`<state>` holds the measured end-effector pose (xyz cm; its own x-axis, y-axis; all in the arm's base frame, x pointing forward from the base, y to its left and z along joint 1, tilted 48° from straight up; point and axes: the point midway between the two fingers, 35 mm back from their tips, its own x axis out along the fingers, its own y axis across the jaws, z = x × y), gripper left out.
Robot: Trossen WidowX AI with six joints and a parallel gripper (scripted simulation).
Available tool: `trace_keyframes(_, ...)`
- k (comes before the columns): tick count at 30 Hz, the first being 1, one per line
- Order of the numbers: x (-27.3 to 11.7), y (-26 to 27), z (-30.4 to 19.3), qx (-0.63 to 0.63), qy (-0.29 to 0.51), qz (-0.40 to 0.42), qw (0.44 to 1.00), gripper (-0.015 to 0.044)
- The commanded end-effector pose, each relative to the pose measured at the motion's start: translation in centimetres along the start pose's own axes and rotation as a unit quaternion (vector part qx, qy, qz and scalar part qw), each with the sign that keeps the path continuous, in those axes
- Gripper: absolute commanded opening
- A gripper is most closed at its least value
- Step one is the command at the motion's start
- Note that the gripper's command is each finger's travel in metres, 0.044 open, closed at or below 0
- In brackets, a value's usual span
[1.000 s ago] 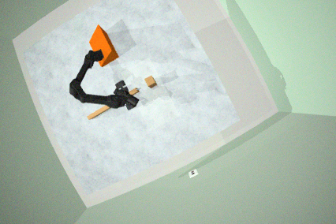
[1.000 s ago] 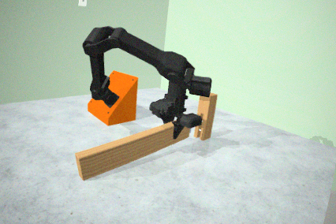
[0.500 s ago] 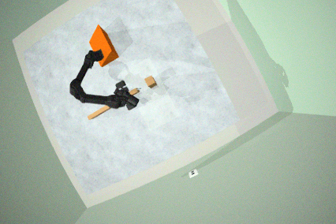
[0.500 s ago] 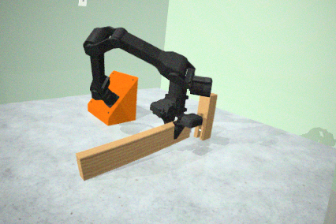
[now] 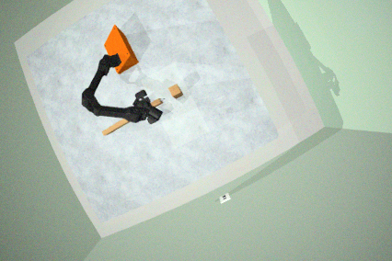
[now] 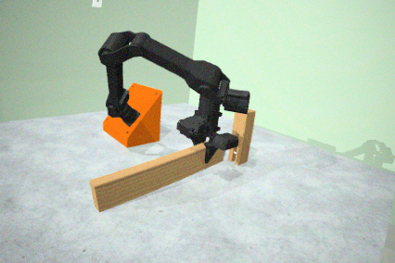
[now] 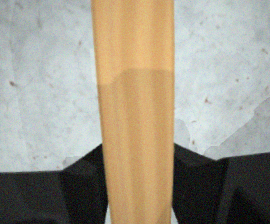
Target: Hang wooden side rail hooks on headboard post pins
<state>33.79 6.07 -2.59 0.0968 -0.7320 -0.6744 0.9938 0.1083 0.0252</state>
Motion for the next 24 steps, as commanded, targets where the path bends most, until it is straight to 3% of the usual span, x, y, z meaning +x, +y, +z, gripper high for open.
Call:
trace_keyframes(1, -0.25, 0.02, -0.27, 0.001, 0.001, 0.004, 1.0, 0.0)
trace_keyframes(24, -0.23, 0.07, -0.49, 0.001, 0.002, 0.004, 1.0, 0.0)
